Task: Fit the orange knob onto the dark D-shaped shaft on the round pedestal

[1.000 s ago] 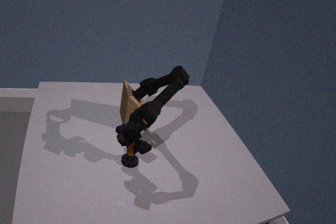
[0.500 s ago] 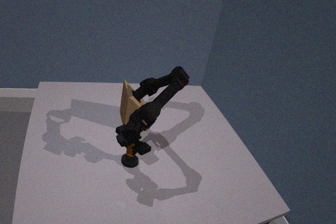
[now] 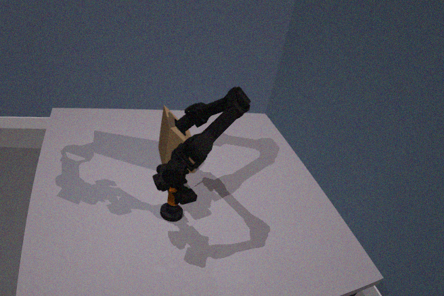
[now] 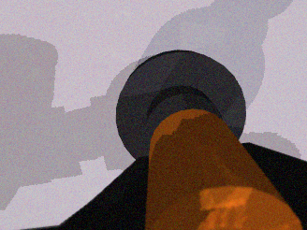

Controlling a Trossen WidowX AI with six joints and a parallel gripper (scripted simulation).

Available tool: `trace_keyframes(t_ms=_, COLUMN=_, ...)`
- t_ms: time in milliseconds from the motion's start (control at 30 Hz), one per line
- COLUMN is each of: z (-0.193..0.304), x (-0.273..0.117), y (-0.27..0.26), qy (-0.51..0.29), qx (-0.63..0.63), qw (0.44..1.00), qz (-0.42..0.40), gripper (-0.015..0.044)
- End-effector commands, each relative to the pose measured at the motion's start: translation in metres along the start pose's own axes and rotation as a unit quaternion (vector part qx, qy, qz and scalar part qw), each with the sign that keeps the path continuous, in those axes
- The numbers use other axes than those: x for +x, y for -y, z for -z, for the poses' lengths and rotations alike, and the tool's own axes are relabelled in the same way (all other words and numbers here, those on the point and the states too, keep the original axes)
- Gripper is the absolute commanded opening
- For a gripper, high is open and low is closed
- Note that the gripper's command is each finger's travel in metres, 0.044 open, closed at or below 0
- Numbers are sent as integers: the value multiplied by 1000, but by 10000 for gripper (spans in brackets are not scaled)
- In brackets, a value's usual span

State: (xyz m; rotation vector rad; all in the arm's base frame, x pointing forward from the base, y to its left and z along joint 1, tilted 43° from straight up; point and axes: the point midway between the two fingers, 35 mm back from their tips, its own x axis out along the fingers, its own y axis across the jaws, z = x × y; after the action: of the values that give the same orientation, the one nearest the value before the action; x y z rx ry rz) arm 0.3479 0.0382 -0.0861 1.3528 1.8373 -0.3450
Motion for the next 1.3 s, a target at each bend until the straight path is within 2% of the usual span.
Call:
trace_keyframes(t_ms=0, z=3, x=-1, y=1, qy=1, qx=9, qw=1000, qz=-3, gripper=0)
trace_keyframes(t_ms=567, z=1, x=-2, y=-1, qy=1, qx=9, qw=1000, qz=-3, gripper=0)
trace_keyframes(t_ms=833, z=-1, x=-3, y=-2, qy=0, qx=113, qw=994, qz=-4, gripper=0)
trace_keyframes(t_ms=1267, z=-3, x=-2, y=-6, qy=0, qx=113, qw=994, qz=-4, gripper=0)
